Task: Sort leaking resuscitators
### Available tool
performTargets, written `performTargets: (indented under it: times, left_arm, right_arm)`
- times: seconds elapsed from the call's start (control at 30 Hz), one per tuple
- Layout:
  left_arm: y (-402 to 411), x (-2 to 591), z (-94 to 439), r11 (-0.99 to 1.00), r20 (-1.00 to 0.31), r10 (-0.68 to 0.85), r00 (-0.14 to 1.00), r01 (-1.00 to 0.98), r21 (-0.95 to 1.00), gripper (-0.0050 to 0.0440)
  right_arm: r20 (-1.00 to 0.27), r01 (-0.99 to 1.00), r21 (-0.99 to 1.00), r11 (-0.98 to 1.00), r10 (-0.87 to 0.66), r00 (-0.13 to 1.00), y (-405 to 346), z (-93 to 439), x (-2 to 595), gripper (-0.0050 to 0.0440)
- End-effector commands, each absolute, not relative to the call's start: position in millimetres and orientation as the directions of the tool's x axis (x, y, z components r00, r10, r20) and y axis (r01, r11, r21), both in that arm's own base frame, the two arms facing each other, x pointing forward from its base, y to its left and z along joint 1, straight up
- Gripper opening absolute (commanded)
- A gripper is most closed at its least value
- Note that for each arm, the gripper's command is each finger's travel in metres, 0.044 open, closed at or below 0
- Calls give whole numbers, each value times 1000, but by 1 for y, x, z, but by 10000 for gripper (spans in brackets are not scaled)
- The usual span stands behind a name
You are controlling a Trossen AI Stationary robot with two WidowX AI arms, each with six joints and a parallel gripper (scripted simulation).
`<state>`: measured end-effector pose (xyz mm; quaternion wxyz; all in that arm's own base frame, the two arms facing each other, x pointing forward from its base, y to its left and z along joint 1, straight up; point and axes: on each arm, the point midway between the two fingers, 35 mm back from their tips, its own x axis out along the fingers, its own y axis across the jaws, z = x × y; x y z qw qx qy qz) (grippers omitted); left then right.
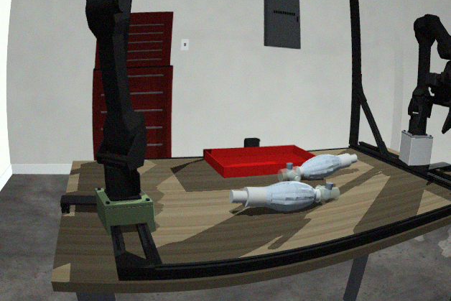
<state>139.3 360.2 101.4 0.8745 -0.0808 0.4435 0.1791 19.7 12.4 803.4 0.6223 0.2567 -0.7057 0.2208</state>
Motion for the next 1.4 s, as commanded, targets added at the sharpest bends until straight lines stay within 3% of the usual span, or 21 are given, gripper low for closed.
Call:
performTargets:
  times: [0.0,0.1,0.4,0.6,0.77,0.97,1.17,1.37]
  left_arm:
    - [360,139,101,923,-805,238,543,-385,14,440]
    - [360,139,101,923,-806,240,541,-386,15,440]
    - [360,139,101,923,-806,240,541,-386,15,440]
    - [360,139,101,923,-806,240,541,-386,15,440]
    - [360,139,101,923,-805,241,541,-386,17,440]
    - [360,139,101,923,-805,241,541,-386,17,440]
    - [360,139,101,923,-805,241,541,-386,17,440]
    - [360,139,101,922,-805,241,542,-386,17,440]
  right_arm:
    - [990,-627,0,779,-88,-109,11,803,16,0]
    - [990,-535,6,845,-79,-113,7,803,17,0]
    - [990,-1,1,1000,-1,-139,-1,803,20,0]
    - [990,-1,1,1000,-1,-139,-1,803,20,0]
    - [986,-48,11,999,-3,170,2,790,109,0]
    - [858,-38,13,999,8,513,5,748,201,0]
    - [858,-38,13,999,8,513,5,744,209,0]
    - [656,-28,16,999,10,755,5,682,285,0]
